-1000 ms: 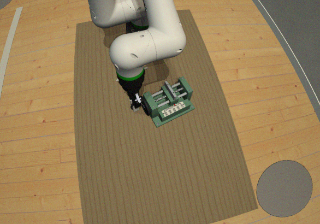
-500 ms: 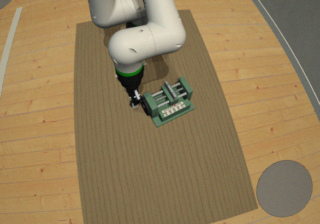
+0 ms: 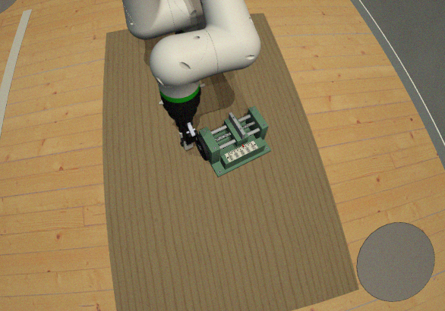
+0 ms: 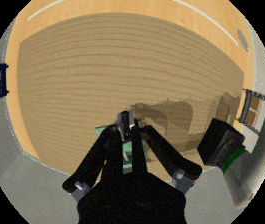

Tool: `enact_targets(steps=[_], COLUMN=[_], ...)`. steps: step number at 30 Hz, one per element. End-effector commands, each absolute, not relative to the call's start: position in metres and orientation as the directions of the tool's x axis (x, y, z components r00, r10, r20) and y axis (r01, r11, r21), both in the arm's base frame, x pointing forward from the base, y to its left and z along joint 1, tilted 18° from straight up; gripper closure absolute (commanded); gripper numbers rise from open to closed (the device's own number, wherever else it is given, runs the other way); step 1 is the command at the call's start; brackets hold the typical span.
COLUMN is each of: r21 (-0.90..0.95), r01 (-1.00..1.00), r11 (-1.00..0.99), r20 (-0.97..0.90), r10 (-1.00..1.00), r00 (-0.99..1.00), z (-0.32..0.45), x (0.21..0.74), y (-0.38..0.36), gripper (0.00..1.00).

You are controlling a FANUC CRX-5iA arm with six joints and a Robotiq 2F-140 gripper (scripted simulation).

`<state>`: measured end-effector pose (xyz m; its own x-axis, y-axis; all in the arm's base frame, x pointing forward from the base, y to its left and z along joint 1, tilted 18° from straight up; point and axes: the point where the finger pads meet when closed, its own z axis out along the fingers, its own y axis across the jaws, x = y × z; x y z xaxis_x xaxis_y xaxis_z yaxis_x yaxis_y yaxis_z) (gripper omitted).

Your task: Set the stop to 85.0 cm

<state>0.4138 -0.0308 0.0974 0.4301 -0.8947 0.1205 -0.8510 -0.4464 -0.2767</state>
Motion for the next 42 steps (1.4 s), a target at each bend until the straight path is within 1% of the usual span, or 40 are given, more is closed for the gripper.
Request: enact_targets(steps=[1, 42], r21=[-0.277, -0.277], r01=[-0.851, -0.851], r11=[-0.446, -0.446], r20=[0.121, 0.121], r10=[-0.895, -0.895], r00=[0.430, 0.430], z=[0.101, 0.120], x=[0.415, 0.431], y=[-0.030, -0.019], gripper=[0.96, 0.96])
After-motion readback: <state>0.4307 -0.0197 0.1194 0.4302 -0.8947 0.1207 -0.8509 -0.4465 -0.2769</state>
